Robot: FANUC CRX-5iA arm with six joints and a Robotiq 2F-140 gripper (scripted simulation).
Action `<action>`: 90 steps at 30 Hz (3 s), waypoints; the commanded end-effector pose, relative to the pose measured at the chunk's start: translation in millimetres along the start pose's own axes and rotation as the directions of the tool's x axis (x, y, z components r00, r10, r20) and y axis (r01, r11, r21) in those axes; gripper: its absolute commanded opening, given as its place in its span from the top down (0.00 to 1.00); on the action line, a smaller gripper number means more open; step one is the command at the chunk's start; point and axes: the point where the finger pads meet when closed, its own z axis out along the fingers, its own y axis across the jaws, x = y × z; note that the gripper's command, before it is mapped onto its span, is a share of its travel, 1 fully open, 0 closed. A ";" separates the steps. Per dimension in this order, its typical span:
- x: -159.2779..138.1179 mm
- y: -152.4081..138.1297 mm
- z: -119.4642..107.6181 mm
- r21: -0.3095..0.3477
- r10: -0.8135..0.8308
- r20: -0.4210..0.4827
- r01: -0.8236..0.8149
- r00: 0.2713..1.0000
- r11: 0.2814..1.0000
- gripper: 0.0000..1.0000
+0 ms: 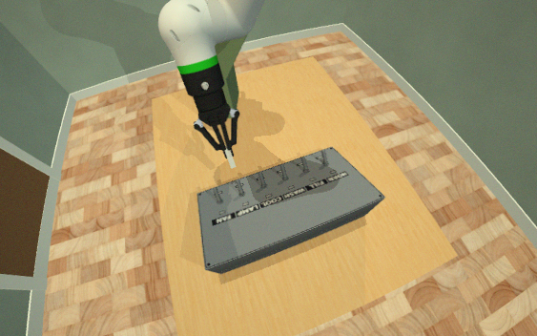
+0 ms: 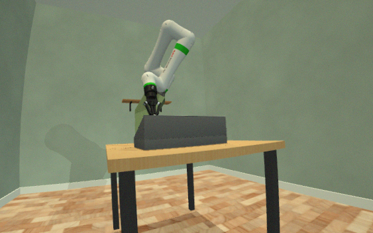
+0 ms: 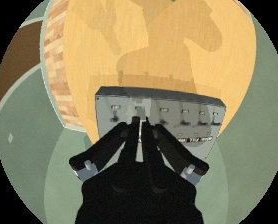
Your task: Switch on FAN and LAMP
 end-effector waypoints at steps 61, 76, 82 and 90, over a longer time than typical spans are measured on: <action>-0.6 -1.2 41.8 0.002 0.000 0.001 0.000 1.000 1.000 1.00; -2.3 -1.2 41.8 0.002 0.000 0.001 0.000 1.000 1.000 1.00; -4.8 -1.2 41.8 0.002 0.000 0.001 0.000 1.000 1.000 1.00; -10.2 -1.2 41.8 0.002 0.000 0.001 0.000 1.000 1.000 1.00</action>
